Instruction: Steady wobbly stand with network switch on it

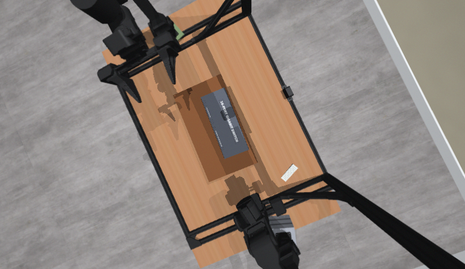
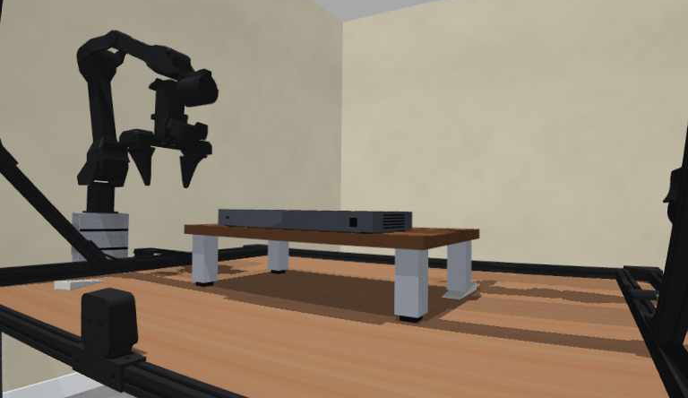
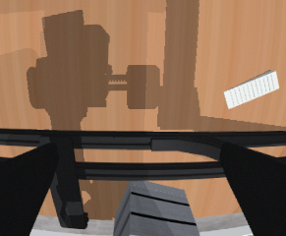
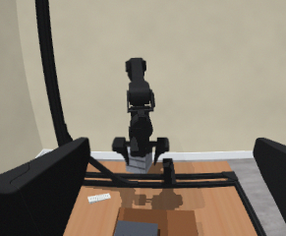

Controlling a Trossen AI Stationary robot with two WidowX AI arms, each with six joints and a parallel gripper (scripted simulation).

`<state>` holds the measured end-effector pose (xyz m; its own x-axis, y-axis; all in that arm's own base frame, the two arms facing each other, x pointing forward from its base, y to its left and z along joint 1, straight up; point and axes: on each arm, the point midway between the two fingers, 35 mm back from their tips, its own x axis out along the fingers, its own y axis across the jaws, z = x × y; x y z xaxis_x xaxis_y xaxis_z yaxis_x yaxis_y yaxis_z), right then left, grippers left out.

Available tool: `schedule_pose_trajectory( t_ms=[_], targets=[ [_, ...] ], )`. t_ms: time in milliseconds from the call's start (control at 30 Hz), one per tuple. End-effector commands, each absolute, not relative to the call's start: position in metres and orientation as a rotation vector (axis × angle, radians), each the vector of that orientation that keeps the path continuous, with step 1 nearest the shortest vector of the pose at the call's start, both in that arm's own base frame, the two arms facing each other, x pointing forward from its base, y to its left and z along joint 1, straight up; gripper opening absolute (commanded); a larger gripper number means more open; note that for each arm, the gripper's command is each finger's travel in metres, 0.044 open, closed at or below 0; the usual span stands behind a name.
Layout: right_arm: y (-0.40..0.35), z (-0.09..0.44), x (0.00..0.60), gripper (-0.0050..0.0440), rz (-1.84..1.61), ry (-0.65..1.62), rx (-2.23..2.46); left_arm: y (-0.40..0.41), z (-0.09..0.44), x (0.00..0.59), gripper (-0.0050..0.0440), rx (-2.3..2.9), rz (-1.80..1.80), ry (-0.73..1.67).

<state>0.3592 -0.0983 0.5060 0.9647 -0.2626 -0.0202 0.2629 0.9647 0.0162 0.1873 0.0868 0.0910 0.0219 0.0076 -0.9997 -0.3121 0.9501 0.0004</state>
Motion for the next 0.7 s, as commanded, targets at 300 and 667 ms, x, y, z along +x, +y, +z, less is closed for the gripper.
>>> schedule_pose_trajectory(
  t_ms=[300, 667],
  targets=[
    [-0.098, 0.401, 0.361, 0.0440, -0.264, 0.383, 0.070, 0.087, 0.091, 0.187, 0.0440, -0.245, 0.251, 1.534],
    [-0.092, 0.332, 0.342, 0.0440, -0.260, 0.645, 0.107, 0.087, 0.091, 0.187, 0.0440, -0.245, 0.251, 1.534]
  ],
)
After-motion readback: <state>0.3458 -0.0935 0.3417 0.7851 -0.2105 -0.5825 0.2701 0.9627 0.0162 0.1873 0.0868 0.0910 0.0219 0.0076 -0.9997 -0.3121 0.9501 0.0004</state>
